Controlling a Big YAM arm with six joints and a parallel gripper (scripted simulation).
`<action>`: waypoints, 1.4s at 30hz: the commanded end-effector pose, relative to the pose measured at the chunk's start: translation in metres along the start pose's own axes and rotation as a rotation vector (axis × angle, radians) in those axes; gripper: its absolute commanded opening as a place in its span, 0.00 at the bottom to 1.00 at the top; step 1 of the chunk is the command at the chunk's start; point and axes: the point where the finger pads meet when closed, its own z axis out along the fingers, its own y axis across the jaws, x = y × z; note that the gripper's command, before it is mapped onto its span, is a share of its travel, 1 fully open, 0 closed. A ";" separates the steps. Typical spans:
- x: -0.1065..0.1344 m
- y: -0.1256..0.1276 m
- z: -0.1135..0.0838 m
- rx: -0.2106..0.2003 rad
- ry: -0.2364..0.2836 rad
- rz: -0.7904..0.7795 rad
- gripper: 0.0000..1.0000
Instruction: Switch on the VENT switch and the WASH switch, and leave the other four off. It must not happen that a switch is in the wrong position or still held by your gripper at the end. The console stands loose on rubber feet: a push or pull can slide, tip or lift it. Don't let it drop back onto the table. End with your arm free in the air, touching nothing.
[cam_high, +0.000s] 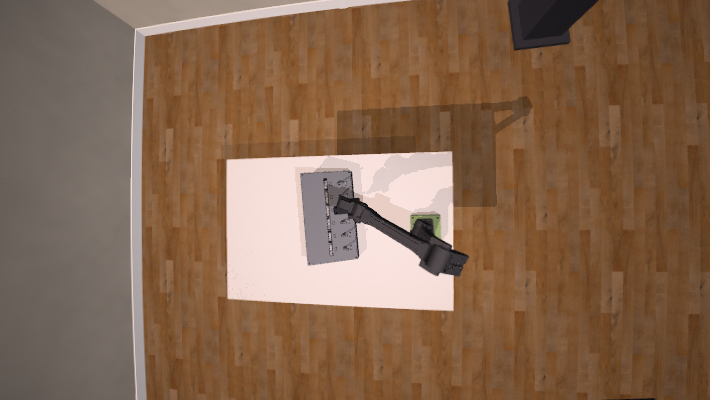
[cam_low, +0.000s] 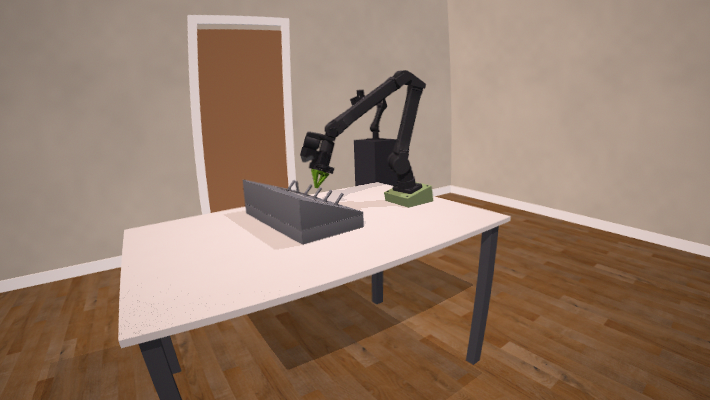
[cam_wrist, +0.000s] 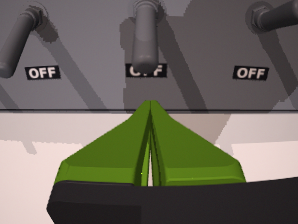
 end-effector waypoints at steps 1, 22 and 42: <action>0.001 0.003 0.005 -0.003 0.002 0.006 0.00; 0.001 0.003 0.005 -0.003 0.002 0.006 0.00; 0.003 0.005 0.004 0.005 -0.017 0.000 0.00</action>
